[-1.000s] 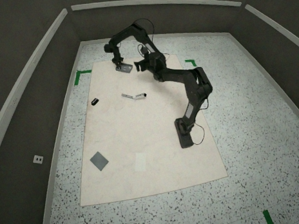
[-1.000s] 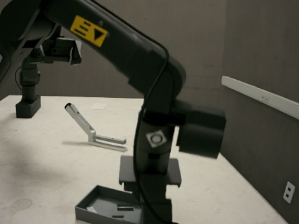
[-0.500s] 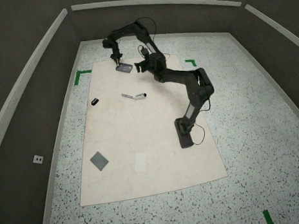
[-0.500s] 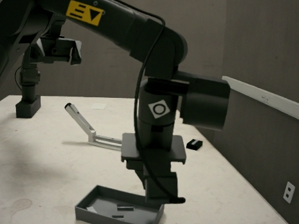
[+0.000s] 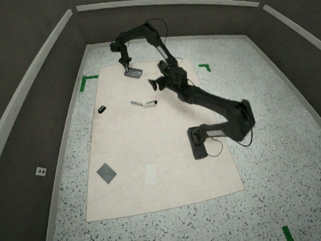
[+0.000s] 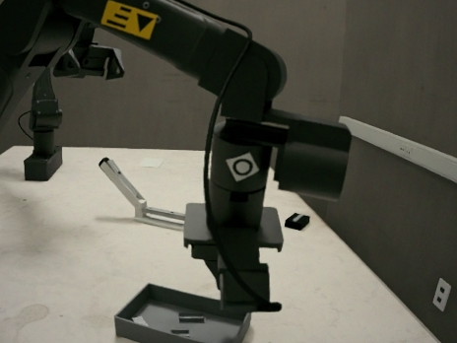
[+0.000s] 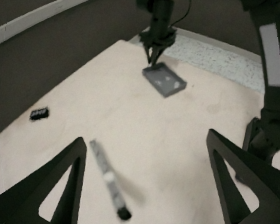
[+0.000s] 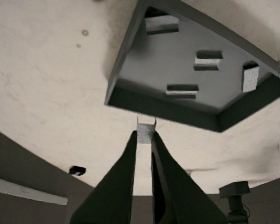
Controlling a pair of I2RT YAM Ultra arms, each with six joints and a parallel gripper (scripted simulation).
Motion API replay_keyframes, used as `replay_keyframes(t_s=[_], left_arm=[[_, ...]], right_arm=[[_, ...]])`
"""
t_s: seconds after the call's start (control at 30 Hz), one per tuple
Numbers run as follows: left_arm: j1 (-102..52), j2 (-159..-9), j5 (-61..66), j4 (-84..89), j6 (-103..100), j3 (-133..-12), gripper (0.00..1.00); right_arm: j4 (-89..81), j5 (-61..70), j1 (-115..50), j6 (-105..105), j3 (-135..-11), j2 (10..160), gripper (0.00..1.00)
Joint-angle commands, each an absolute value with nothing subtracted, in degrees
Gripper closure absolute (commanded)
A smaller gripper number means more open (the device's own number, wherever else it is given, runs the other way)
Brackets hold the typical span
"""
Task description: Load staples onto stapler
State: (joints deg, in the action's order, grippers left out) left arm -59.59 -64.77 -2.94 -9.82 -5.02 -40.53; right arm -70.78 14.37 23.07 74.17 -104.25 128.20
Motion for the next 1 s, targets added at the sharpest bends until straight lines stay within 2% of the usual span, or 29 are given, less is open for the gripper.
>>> replay_keyframes(t_s=[0.0, 0.53, 0.73, 0.8, 0.97], left_arm=[[-57.88, -57.64, -3.65, -1.80, -5.38, -35.54, 0.00], [-52.25, -27.84, -4.52, 9.14, -5.54, -16.66, 0.00], [-51.10, -20.67, -4.65, 11.04, -5.57, -13.05, 0.00], [-50.57, -14.60, -4.49, 12.47, -5.49, -11.71, 0.00], [-50.15, -9.96, -4.31, 14.60, -5.46, -11.18, 0.00]], right_arm=[[-70.93, 14.46, 23.10, 74.08, -105.06, 127.62, 0.95], [-67.21, 14.28, 20.38, 80.59, -103.03, 126.26, 0.95], [-62.80, 14.62, 12.21, 90.15, -97.26, 123.02, 0.95], [-59.55, 14.56, 6.11, 96.34, -93.39, 120.68, 0.95], [-54.36, 14.34, -4.69, 105.87, -85.88, 116.27, 0.95]])
